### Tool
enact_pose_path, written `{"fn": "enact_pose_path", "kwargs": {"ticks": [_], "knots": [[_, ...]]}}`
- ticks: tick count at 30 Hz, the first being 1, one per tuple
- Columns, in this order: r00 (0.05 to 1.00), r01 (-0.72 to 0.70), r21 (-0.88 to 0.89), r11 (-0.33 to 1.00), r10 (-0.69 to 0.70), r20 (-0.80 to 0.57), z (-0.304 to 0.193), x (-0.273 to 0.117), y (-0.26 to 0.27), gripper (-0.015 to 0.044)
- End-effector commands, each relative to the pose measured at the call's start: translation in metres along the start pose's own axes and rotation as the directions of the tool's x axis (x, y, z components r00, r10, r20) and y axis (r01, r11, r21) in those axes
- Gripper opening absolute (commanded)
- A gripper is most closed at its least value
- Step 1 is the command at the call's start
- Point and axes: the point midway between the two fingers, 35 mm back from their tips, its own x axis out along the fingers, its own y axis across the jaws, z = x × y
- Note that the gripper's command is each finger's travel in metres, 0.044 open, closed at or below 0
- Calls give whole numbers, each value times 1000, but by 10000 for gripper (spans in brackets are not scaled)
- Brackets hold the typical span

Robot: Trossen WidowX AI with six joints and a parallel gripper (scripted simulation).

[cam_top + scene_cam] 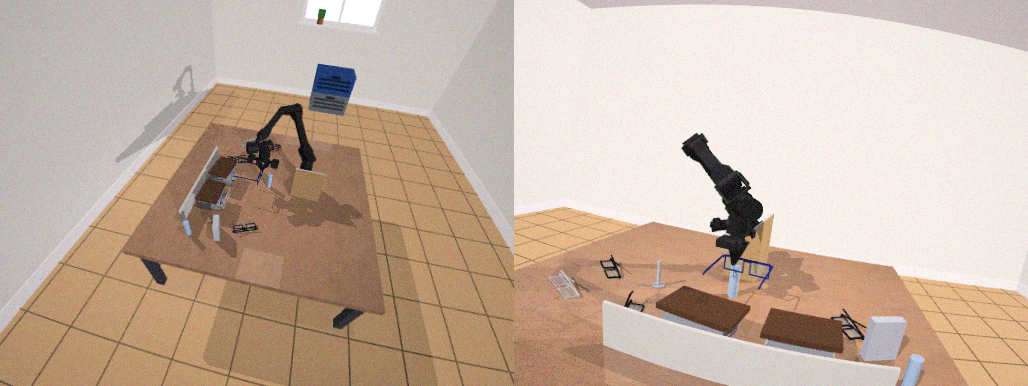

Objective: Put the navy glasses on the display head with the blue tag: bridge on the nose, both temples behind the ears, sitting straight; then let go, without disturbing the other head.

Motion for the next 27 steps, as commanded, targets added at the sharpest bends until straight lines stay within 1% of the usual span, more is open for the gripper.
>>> {"fn": "enact_pose_path", "kwargs": {"ticks": [1,8,27], "knots": [[1000,-12,66,998,13,-12,1,3,0,0],[998,-65,69,995,65,-8,-1,12,-1,0],[999,-33,69,997,33,2,1,32,-3,0]]}}
